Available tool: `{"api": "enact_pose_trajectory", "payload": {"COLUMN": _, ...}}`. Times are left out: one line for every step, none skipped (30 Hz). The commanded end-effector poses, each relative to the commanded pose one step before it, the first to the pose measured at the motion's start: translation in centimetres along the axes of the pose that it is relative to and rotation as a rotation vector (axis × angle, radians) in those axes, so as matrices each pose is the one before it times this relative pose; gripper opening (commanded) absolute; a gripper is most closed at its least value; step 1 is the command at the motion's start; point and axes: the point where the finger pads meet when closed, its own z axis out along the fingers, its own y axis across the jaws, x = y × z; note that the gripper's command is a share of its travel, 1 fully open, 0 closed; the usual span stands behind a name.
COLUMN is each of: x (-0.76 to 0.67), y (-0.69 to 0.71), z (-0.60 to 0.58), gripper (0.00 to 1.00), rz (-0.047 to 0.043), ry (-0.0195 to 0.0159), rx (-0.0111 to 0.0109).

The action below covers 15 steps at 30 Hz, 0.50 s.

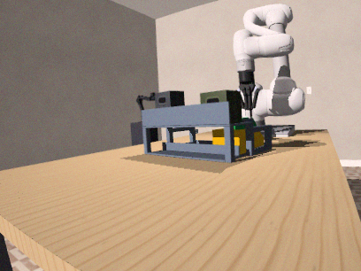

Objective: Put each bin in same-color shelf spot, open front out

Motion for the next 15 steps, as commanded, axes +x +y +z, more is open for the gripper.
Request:
{"api": "enact_pose_trajectory", "payload": {"x": -0.051, "y": -0.146, "z": -0.339, "gripper": 0.10, "rz": 0.00403, "ry": 0.00258, "rx": 0.00381}}
{"api": "enact_pose_trajectory", "payload": {"x": 0.000, "y": 0.003, "z": -0.031, "gripper": 0.10, "rz": -0.00004, "ry": 0.00031, "rx": 0.00002}}
{"api": "enact_pose_trajectory", "payload": {"x": 0.000, "y": 0.003, "z": -0.029, "gripper": 0.10, "rz": -0.00004, "ry": 0.00029, "rx": 0.00001}}
{"api": "enact_pose_trajectory", "payload": {"x": 0.000, "y": 0.003, "z": -0.027, "gripper": 0.10, "rz": -0.00004, "ry": 0.00027, "rx": 0.00001}}
{"api": "enact_pose_trajectory", "payload": {"x": 0.000, "y": 0.003, "z": -0.025, "gripper": 0.10, "rz": -0.00004, "ry": 0.00025, "rx": 0.00000}}
{"api": "enact_pose_trajectory", "payload": {"x": 0.000, "y": 0.003, "z": -0.022, "gripper": 0.10, "rz": -0.00004, "ry": 0.00023, "rx": 0.00000}}
{"api": "enact_pose_trajectory", "payload": {"x": 0.001, "y": 0.003, "z": -0.020, "gripper": 0.10, "rz": -0.00004, "ry": 0.00021, "rx": -0.00001}}
{"api": "enact_pose_trajectory", "payload": {"x": 0.001, "y": 0.003, "z": -0.018, "gripper": 0.10, "rz": -0.00004, "ry": 0.00019, "rx": -0.00001}}
{"api": "enact_pose_trajectory", "payload": {"x": 0.001, "y": 0.003, "z": -0.017, "gripper": 0.10, "rz": -0.00004, "ry": 0.00018, "rx": -0.00002}}
{"api": "enact_pose_trajectory", "payload": {"x": 0.001, "y": 0.003, "z": -0.015, "gripper": 0.10, "rz": -0.00004, "ry": 0.00016, "rx": -0.00002}}
{"api": "enact_pose_trajectory", "payload": {"x": 0.001, "y": 0.003, "z": -0.013, "gripper": 0.10, "rz": -0.00004, "ry": 0.00014, "rx": -0.00003}}
{"api": "enact_pose_trajectory", "payload": {"x": 0.001, "y": 0.003, "z": -0.012, "gripper": 0.10, "rz": -0.00005, "ry": 0.00013, "rx": -0.00003}}
{"api": "enact_pose_trajectory", "payload": {"x": 0.000, "y": 0.000, "z": 0.000, "gripper": 0.10, "rz": 0.00000, "ry": 0.00000, "rx": 0.00000}}
{"api": "enact_pose_trajectory", "payload": {"x": 0.000, "y": 0.000, "z": 0.000, "gripper": 0.10, "rz": 0.00000, "ry": 0.00000, "rx": 0.00000}}
{"api": "enact_pose_trajectory", "payload": {"x": 0.000, "y": 0.000, "z": 0.000, "gripper": 0.10, "rz": 0.00000, "ry": 0.00000, "rx": 0.00000}}
